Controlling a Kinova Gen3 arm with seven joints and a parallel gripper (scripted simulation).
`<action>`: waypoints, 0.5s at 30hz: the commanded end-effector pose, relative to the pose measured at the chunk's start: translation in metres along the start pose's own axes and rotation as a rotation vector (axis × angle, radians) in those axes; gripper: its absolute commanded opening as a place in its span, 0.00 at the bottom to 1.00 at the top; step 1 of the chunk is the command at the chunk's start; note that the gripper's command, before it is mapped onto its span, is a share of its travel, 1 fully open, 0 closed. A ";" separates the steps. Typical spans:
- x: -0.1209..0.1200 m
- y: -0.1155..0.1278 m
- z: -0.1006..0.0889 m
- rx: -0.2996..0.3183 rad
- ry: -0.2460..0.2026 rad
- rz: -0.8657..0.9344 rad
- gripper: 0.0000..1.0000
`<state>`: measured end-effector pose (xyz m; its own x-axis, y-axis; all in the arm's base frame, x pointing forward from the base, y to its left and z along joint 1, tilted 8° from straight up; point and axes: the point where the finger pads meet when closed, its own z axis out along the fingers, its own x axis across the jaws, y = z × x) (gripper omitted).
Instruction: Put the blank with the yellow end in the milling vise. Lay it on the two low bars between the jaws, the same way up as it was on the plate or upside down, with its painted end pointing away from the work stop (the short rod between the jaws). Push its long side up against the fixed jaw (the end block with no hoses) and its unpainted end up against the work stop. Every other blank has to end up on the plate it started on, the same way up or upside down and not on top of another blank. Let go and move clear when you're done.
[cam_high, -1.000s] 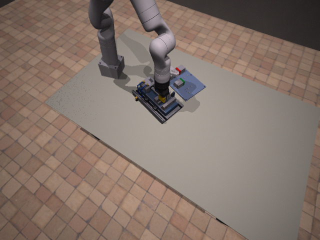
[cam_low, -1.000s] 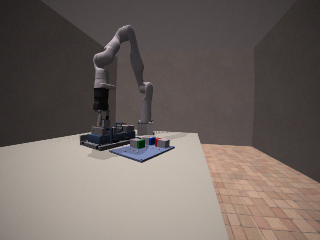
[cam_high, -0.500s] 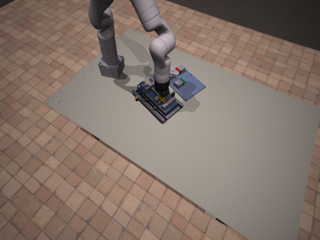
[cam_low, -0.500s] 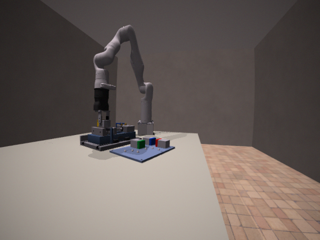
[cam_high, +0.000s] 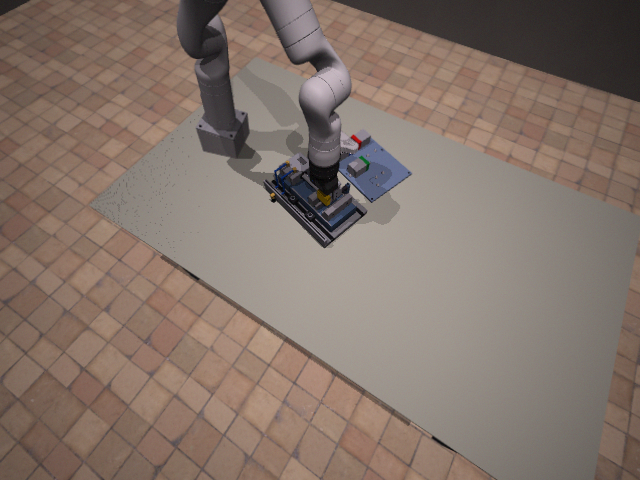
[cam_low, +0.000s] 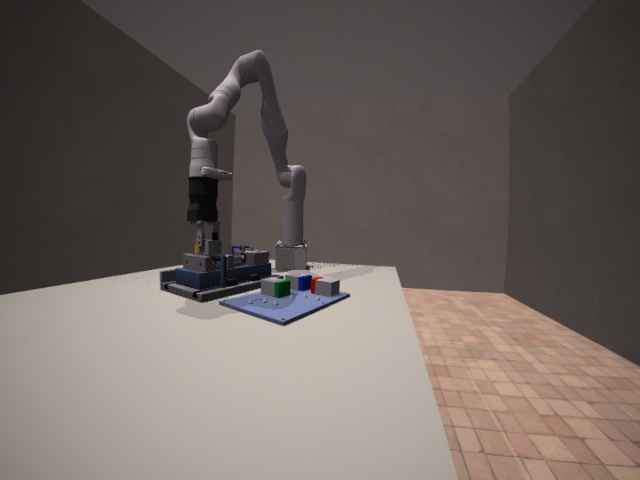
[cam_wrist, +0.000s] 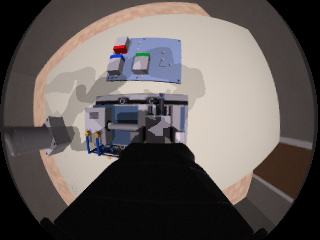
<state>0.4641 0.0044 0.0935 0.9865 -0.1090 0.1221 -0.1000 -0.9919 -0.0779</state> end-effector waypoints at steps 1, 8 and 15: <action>0.001 0.000 -0.001 0.000 0.002 0.001 0.00; 0.001 0.000 0.001 0.000 0.004 0.007 0.00; 0.001 0.000 0.002 0.000 0.005 0.013 0.00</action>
<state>0.4646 0.0049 0.0929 0.9864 -0.1086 0.1232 -0.0994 -0.9920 -0.0781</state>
